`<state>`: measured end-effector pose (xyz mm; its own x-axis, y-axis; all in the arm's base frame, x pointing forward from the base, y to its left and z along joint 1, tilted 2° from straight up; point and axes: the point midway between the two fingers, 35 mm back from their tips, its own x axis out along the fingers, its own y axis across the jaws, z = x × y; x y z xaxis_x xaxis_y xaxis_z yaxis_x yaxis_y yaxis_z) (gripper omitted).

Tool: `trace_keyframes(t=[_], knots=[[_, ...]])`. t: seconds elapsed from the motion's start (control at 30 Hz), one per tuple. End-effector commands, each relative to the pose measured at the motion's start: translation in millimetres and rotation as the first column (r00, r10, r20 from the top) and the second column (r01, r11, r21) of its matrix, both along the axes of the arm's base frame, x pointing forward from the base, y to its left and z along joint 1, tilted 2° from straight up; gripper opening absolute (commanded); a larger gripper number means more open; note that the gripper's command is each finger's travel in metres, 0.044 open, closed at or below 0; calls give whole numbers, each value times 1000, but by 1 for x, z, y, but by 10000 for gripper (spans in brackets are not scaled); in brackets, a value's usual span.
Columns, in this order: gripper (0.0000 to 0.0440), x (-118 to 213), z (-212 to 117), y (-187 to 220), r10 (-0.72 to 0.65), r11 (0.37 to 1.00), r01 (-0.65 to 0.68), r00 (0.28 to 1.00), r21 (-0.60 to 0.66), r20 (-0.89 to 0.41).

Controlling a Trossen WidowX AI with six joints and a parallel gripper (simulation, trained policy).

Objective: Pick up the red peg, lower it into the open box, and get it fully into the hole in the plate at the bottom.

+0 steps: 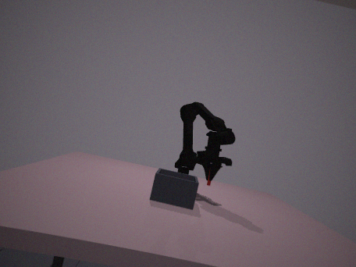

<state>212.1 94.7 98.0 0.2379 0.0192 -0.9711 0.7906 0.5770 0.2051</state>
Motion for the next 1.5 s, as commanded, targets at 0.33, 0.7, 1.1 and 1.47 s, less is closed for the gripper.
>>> trace_keyframes(t=[0.33,0.7,1.1,1.47], knots=[[0,41,49,-40,-10,997,18,993,-70,116],[0,69,54,-79,-77,991,91,986,-96,149],[0,93,45,-115,-145,981,164,975,-105,169],[8,110,30,-137,-184,976,199,971,-88,153]])
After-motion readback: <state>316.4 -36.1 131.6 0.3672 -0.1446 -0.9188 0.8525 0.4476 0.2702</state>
